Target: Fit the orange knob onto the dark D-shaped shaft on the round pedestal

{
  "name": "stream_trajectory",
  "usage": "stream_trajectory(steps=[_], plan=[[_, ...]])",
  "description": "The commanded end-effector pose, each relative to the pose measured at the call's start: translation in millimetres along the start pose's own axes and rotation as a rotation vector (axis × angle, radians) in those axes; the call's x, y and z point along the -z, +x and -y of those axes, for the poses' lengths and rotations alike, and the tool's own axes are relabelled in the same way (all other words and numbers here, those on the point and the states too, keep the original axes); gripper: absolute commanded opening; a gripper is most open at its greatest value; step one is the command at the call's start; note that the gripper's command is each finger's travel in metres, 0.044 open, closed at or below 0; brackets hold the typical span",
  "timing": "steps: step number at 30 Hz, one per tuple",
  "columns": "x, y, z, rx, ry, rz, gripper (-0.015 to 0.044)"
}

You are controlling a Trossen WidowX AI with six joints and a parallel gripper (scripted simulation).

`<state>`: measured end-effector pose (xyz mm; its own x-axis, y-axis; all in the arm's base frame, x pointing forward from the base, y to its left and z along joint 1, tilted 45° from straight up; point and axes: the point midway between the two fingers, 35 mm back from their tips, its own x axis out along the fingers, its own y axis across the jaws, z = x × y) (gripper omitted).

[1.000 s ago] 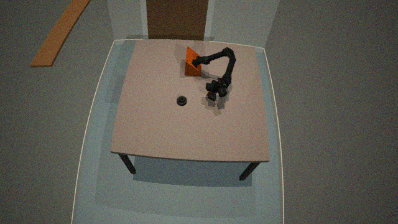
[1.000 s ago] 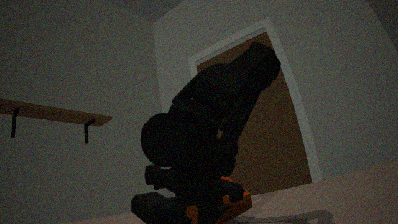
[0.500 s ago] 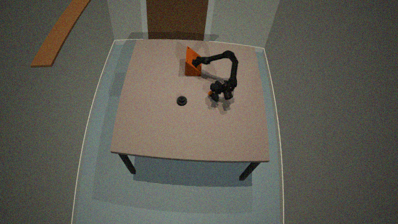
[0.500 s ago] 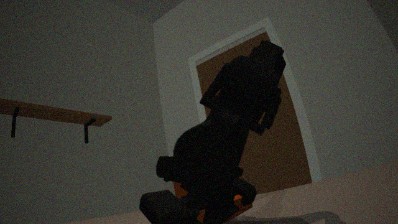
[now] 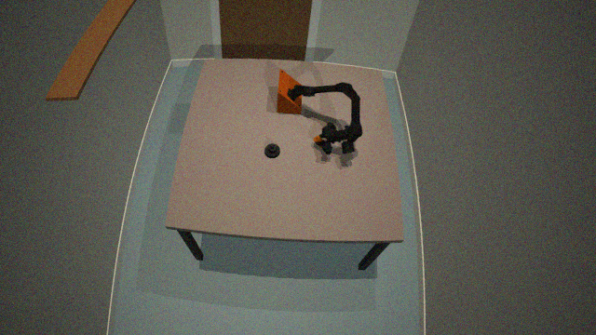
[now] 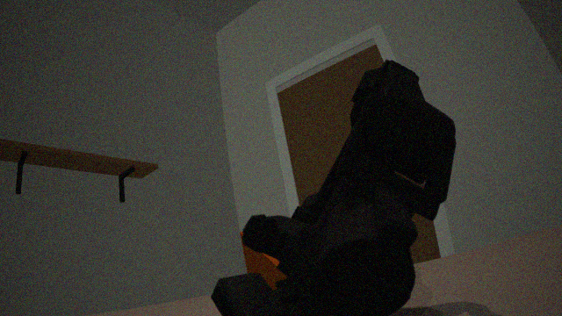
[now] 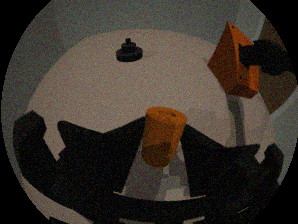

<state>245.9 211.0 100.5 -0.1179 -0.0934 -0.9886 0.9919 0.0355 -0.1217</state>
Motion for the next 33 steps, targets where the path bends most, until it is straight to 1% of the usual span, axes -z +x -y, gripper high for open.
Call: stream_trajectory(steps=[1, 11, 25, 28, 33], plan=[[2, -2, -1, -0.001, 0.007, 0.074, 0.0179], [11, -9, -1, 0.006, 0.005, 0.230, 0.0179], [15, -16, -1, -0.013, 0.002, 0.217, 0.0179], [14, -13, 0, -0.002, -0.002, 0.221, 0.0258], [14, -13, 0, -0.002, -0.002, 0.221, 0.0260]])
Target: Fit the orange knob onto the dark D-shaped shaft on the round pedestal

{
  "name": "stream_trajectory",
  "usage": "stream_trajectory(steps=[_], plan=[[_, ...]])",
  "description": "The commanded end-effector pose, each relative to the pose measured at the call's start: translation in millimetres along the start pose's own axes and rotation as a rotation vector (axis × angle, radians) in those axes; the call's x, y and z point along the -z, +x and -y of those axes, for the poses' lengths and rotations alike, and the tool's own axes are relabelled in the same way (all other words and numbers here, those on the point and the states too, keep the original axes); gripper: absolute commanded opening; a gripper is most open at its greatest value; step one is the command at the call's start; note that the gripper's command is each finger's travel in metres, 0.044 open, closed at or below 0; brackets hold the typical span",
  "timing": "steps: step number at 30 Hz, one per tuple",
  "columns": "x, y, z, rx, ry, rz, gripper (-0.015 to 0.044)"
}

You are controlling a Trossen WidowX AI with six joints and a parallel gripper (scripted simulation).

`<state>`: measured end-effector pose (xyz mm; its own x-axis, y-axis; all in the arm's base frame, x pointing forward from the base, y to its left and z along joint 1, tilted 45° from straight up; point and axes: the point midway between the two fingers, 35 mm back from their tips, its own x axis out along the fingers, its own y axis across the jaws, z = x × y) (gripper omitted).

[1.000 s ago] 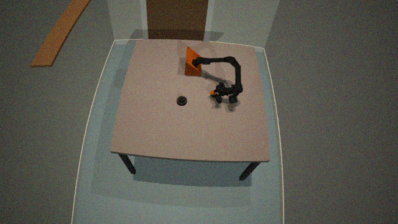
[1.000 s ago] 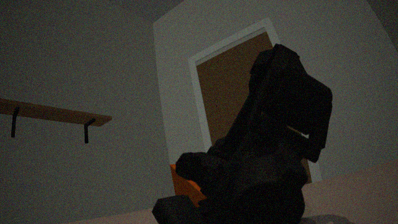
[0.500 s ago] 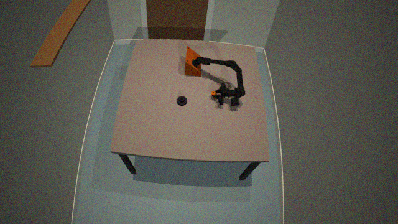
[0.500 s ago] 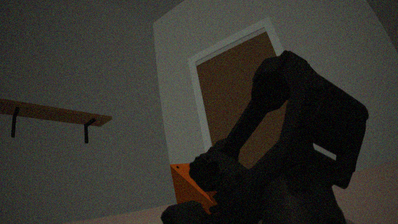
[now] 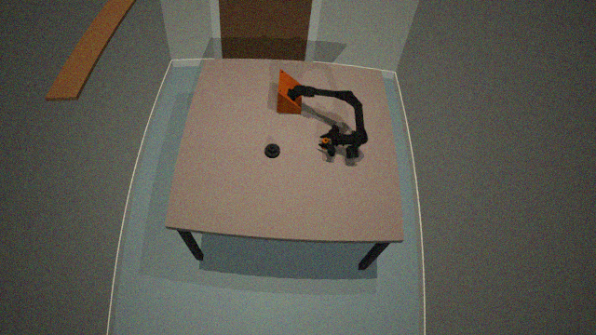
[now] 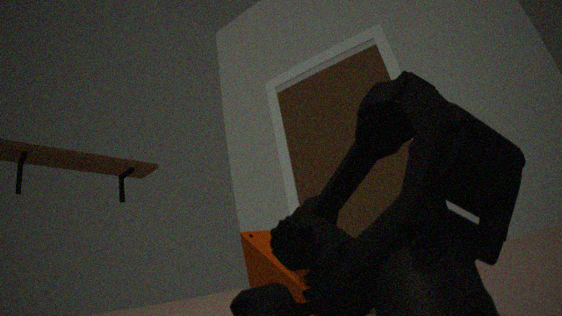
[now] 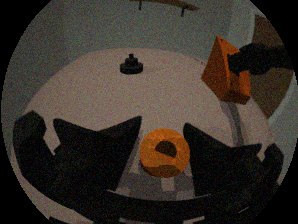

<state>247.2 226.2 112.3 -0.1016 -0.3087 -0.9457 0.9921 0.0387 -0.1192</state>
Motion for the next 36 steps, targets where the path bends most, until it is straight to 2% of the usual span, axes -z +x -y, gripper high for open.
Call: stream_trajectory(steps=[1, 19, 26, 33, 36], plan=[[0, 0, 0, 0.001, 0.000, 0.000, 0.0260], [0, 0, 0, 0.001, 0.000, 0.000, 0.0260], [0, 0, 0, 0.001, 0.000, 0.000, 0.0440], [-2, -1, 0, -0.002, 0.000, -0.002, 0.0440], [-30, -16, 0, -0.042, -0.001, -0.031, 0.0440]])
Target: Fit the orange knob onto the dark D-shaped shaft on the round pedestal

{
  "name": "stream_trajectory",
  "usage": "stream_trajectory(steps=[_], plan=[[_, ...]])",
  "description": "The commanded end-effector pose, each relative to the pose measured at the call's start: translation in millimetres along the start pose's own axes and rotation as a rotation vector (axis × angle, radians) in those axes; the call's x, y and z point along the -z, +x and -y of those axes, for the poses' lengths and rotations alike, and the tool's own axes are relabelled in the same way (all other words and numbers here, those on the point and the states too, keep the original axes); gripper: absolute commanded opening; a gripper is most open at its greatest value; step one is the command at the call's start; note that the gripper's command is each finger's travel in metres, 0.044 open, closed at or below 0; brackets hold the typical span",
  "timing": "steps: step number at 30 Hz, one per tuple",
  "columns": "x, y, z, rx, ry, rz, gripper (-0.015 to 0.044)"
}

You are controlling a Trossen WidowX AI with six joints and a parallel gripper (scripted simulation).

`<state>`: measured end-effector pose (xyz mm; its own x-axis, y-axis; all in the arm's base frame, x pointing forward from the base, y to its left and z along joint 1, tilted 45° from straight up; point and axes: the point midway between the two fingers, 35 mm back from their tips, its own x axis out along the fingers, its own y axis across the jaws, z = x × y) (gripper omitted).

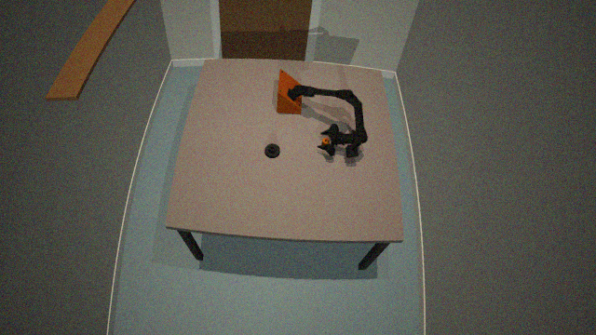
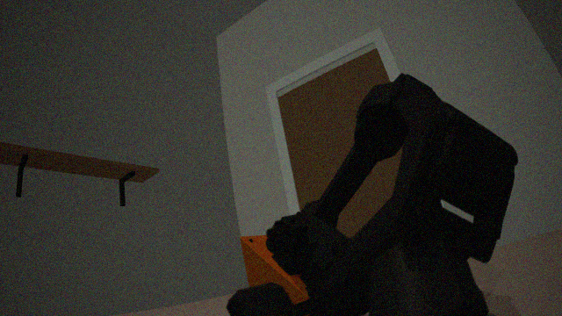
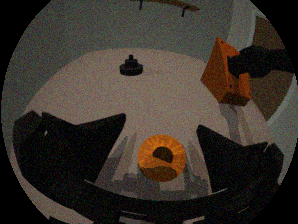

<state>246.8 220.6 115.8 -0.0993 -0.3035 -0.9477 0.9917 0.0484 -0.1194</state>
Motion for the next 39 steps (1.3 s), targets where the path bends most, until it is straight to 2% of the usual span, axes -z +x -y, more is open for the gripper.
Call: stream_trajectory(steps=[1, 4, 8, 10, 15, 18, 20, 35, 39], plan=[[-37, -21, 0, -0.058, 0.009, -0.037, 0.0440], [-65, -33, 3, -0.100, 0.010, -0.058, 0.0440], [-67, -34, 4, -0.103, 0.010, -0.059, 0.0440], [-67, -31, 5, -0.071, 0.014, -0.121, 0.0440], [-67, -27, 6, 0.056, 0.032, -0.612, 0.0440], [-73, -39, 2, 0.033, 0.032, -0.931, 0.0440], [-78, -47, 0, -0.001, 0.028, -1.069, 0.0440], [-79, -48, 0, -0.015, 0.014, -1.085, 0.0440], [-79, -48, 0, -0.187, -0.272, -1.073, 0.0440]])
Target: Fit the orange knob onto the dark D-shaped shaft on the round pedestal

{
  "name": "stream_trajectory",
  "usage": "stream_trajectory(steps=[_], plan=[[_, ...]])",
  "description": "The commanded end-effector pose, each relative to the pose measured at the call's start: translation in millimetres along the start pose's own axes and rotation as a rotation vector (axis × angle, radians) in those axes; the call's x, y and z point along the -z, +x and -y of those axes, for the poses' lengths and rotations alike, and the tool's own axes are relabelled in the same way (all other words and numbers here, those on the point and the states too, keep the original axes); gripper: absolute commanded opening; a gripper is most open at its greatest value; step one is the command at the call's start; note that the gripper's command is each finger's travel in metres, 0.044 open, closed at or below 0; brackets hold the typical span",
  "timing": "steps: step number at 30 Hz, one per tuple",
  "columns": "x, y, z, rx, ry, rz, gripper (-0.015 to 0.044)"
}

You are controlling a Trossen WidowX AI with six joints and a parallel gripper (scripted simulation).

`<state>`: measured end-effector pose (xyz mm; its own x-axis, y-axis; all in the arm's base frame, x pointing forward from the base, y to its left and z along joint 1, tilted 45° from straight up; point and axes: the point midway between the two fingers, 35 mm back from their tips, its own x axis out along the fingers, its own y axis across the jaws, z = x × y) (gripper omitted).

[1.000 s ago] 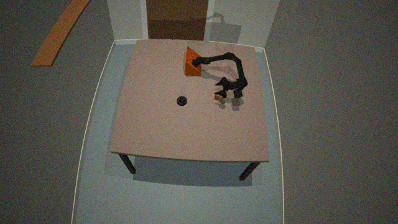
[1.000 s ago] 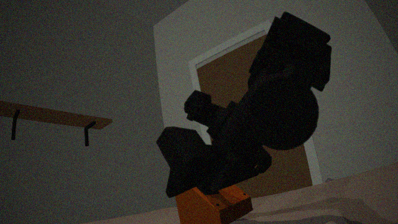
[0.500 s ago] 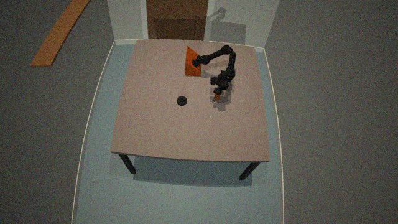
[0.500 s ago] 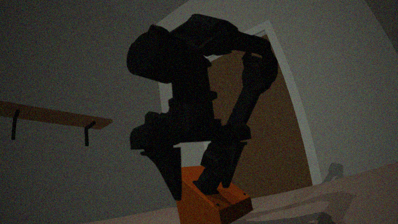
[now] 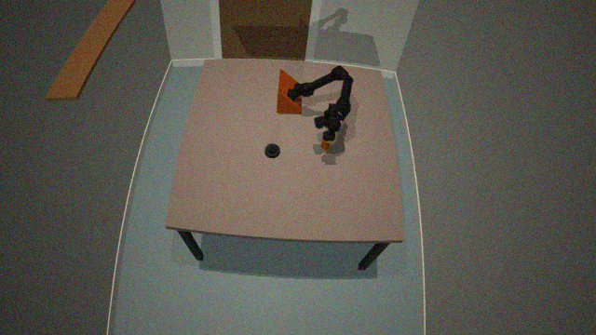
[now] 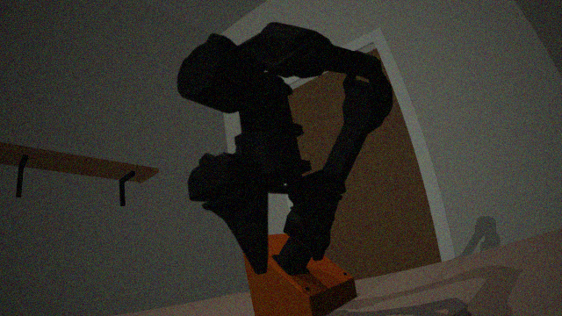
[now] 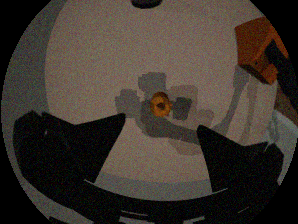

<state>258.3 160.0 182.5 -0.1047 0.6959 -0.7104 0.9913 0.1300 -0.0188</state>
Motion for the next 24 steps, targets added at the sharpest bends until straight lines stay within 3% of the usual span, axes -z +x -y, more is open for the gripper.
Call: stream_trajectory(steps=[1, 15, 24], plan=[[1.6, -0.9, 0.3, -0.006, -0.282, -0.005, 0.0440], [0.8, 0.7, -0.9, -0.009, -1.617, -0.001, 0.0440], [0.7, 0.7, -1.0, -0.009, -1.679, 0.000, 0.0440]])
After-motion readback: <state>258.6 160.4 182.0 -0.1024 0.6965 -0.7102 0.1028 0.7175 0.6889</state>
